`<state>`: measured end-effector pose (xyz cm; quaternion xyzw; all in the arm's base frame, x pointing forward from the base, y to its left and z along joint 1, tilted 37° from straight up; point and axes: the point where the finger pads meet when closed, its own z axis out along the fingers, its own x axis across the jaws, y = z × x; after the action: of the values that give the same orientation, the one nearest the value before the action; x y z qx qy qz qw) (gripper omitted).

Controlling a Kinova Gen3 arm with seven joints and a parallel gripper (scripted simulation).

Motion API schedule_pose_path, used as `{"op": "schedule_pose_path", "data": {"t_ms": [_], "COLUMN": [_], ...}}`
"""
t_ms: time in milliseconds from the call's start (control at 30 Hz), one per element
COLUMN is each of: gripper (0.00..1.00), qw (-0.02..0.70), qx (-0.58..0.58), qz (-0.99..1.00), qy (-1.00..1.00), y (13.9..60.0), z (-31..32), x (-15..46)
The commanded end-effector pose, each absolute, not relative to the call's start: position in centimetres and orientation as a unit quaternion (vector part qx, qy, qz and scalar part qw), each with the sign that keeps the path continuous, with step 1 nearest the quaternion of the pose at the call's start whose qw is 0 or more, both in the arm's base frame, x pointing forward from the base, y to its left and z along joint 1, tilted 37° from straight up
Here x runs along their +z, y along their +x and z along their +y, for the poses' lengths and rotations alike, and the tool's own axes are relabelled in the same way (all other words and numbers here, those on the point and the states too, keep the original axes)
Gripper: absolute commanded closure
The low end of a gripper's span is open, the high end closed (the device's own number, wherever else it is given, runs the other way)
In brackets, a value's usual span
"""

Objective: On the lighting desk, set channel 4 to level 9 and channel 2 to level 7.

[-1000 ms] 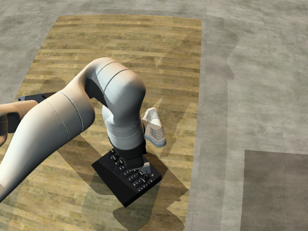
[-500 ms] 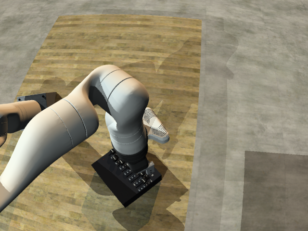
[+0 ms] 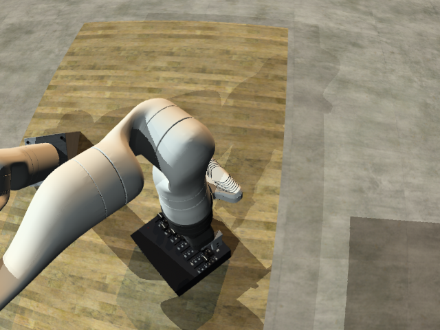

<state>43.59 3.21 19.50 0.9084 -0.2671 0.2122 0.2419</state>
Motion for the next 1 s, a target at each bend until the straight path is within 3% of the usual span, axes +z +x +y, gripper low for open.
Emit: {"op": "schedule_pose_path", "data": {"t_ms": [0,467,500,967], "gripper": [0.0,0.0,1.0,1.0], "qw": [0.243,0.244,0.244,0.244], "qx": [0.211,0.209,0.209,0.209], "qz": [-0.263,-0.254,-0.254,-0.254], "qy": [0.91,0.912,0.912,0.912], "y": [43.62,43.63,43.63,43.63], "z": [3.2,3.16,3.16,3.16], "x": [19.5,19.45,19.45,19.45]}}
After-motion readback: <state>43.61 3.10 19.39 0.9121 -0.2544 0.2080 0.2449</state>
